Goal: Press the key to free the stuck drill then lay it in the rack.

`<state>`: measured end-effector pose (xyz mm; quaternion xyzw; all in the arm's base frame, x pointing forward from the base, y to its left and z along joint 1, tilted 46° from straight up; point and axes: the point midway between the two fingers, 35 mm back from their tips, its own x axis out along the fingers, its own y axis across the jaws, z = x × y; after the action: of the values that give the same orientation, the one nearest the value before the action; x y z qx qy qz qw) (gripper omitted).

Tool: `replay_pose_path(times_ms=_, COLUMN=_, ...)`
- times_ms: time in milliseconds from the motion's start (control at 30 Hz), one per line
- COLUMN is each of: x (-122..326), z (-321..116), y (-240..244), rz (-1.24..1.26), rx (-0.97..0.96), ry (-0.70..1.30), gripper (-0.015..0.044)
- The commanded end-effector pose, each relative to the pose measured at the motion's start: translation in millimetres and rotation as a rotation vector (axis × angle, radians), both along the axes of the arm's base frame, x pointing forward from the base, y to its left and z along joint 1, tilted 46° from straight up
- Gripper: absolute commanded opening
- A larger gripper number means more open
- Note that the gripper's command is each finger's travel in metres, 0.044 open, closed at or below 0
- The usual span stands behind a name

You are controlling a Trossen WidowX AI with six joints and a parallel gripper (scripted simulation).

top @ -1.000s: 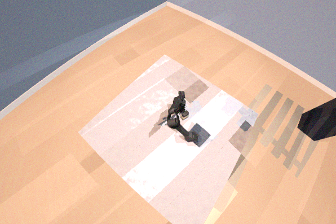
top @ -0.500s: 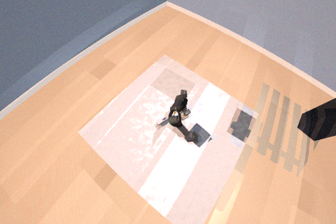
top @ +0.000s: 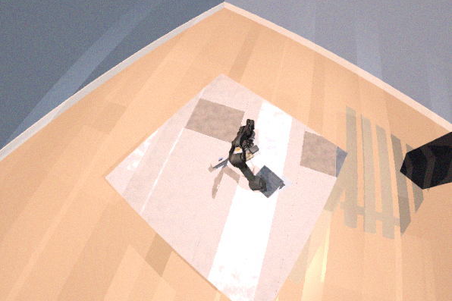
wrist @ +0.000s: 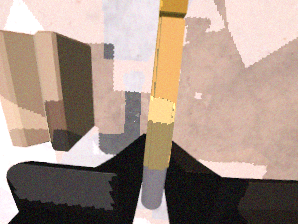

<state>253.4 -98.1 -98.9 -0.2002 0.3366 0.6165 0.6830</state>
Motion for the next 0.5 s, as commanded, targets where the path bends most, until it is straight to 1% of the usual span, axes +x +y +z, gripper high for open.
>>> replay_pose_path(times_ms=0, x=-0.4, z=-4.7, y=-7.9, rz=0.002, rx=-0.007, ry=-0.004, gripper=0.0000)
replay_pose_path(times_ms=467, x=-1.5, z=4.0, y=-8.6, rz=0.002, rx=-0.006, ry=-0.004, gripper=0.0000)
